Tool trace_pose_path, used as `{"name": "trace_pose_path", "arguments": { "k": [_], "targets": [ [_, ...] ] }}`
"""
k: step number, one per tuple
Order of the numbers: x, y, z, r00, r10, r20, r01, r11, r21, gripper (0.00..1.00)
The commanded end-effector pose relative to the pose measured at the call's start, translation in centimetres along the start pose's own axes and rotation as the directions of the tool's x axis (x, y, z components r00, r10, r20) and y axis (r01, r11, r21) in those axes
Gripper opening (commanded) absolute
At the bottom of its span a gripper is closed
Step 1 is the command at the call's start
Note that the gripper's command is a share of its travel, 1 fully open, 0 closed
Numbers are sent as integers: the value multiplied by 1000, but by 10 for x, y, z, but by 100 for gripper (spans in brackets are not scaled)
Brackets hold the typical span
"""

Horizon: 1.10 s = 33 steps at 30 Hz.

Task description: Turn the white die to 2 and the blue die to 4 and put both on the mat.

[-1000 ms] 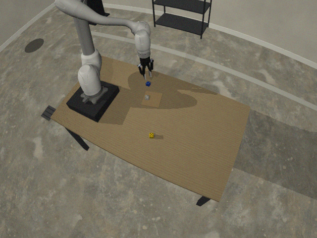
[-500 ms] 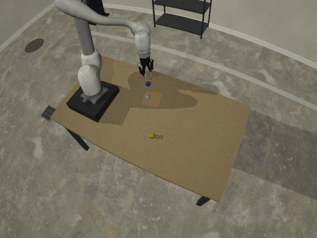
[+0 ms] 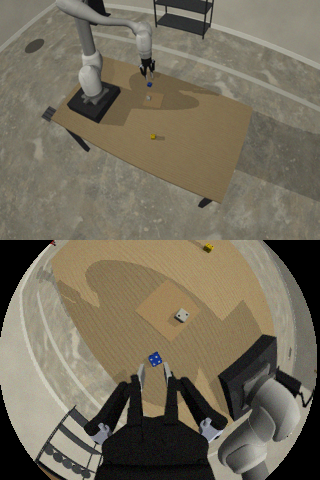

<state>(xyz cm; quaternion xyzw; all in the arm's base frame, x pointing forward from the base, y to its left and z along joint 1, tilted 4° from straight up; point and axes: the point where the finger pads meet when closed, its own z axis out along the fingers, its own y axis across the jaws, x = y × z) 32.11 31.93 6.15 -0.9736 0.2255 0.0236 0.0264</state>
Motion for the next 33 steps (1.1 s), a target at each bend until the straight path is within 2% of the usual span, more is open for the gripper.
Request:
{"name": "trace_pose_path", "arguments": {
  "k": [1,33],
  "targets": [
    [-1,1,4,1000,-3,6,3,1000,-1,35],
    [0,2,46,1000,-7,7,7,1000,-1,35]
  ]
}}
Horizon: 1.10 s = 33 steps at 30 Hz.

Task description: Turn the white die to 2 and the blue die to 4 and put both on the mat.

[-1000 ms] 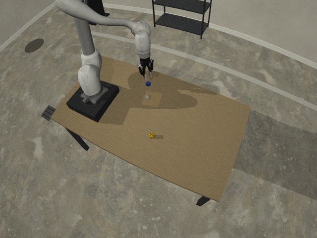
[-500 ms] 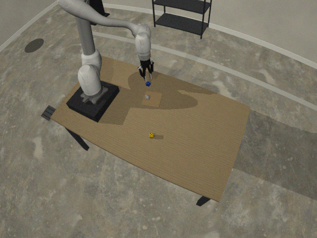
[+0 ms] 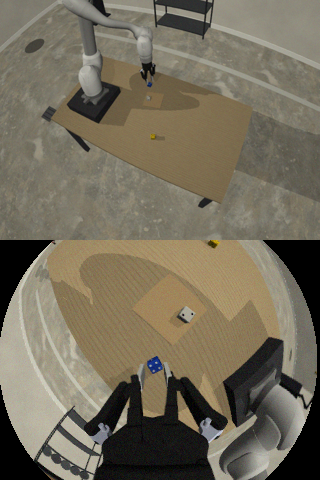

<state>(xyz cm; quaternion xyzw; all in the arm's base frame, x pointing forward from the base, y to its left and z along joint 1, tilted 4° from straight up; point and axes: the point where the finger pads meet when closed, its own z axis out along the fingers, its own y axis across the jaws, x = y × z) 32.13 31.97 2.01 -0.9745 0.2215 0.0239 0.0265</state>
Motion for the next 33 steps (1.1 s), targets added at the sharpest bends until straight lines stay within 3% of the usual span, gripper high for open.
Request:
{"name": "trace_pose_path", "arguments": {
  "k": [1,33],
  "targets": [
    [-2,1,6,1000,1,6,-1,1000,-1,35],
    [-2,1,12,1000,1,6,-1,1000,-1,35]
  ]
}}
